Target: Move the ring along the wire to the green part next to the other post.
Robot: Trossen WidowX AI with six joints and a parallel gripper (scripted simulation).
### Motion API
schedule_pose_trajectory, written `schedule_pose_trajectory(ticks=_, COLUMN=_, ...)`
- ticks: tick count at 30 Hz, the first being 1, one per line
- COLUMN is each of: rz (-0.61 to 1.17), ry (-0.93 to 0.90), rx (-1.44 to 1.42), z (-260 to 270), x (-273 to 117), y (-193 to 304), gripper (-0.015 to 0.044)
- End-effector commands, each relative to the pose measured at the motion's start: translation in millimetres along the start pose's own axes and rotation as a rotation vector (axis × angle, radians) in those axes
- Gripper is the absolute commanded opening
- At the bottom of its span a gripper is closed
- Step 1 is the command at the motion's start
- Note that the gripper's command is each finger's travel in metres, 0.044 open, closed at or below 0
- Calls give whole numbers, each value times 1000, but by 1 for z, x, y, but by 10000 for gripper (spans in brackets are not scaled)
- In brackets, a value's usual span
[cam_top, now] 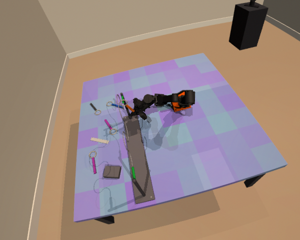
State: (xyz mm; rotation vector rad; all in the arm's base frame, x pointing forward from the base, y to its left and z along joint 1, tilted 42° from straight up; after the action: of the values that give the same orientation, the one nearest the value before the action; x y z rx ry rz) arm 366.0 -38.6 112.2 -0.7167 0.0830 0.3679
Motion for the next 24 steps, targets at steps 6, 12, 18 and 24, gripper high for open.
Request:
schedule_pose_trajectory(ticks=6, rz=4, ry=5, rx=7, z=-2, x=1, y=4, gripper=-150)
schedule_pose_trajectory(ticks=12, rz=4, ry=5, rx=7, z=-2, x=1, y=4, gripper=-150)
schedule_pose_trajectory(ticks=18, rz=4, ry=5, rx=7, z=-2, x=1, y=4, gripper=-150)
schedule_pose_trajectory(ticks=24, rz=4, ry=3, rx=3, z=-2, x=1, y=4, gripper=-71)
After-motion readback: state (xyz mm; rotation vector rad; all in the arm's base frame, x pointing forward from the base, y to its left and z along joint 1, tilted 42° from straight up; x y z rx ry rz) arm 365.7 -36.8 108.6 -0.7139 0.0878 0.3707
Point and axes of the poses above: the point midway between the two fingers, 35 mm back from their tips, its own x axis out along the fingers, its own z axis across the jaws, y = z × x, the point moved 1 cm from there along -x, back along the fingers, and after that the axes turned 5 degrees about x, right-handed, at the moved point
